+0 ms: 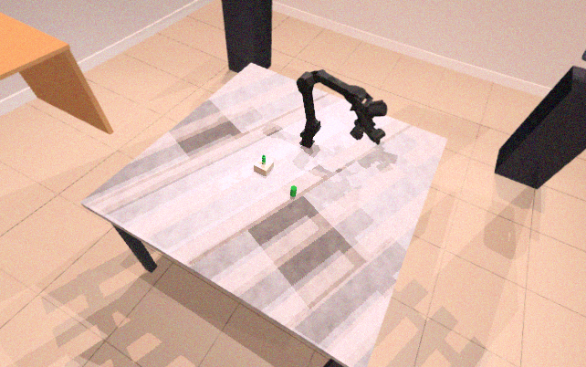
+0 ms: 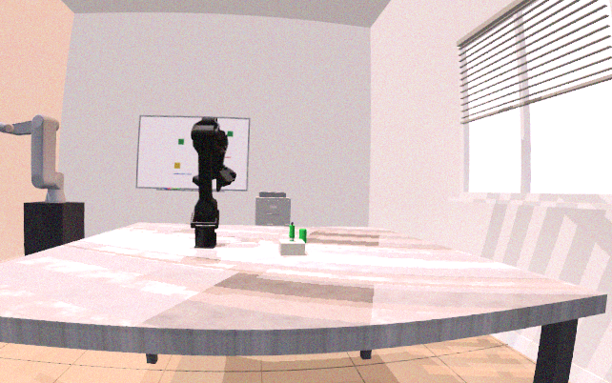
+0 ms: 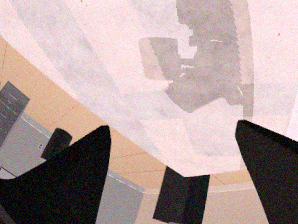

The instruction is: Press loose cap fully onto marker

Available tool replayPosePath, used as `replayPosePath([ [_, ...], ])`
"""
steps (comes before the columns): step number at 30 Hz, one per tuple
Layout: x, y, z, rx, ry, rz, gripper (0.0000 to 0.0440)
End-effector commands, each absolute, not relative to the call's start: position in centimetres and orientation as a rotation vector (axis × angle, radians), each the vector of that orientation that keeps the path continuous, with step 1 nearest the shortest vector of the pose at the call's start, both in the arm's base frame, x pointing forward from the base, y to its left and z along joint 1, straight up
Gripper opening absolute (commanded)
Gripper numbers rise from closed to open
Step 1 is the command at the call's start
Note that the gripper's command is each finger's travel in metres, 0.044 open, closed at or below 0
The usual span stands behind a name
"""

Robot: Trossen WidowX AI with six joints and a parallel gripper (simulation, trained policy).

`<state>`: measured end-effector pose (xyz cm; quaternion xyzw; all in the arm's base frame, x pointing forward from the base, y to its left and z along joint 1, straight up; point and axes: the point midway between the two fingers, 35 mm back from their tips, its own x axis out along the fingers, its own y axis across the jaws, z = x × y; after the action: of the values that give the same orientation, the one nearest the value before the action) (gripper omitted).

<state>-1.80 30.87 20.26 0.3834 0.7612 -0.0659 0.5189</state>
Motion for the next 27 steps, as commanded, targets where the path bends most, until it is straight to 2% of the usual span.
replayPosePath([
  [1, -0.8, 31.0, 20.4, 0.937, 1.806, -0.200, 0.0336],
  [27, 6.3, 30.9, 20.0, 1.015, 1.664, -0.483, 0.0337],
])
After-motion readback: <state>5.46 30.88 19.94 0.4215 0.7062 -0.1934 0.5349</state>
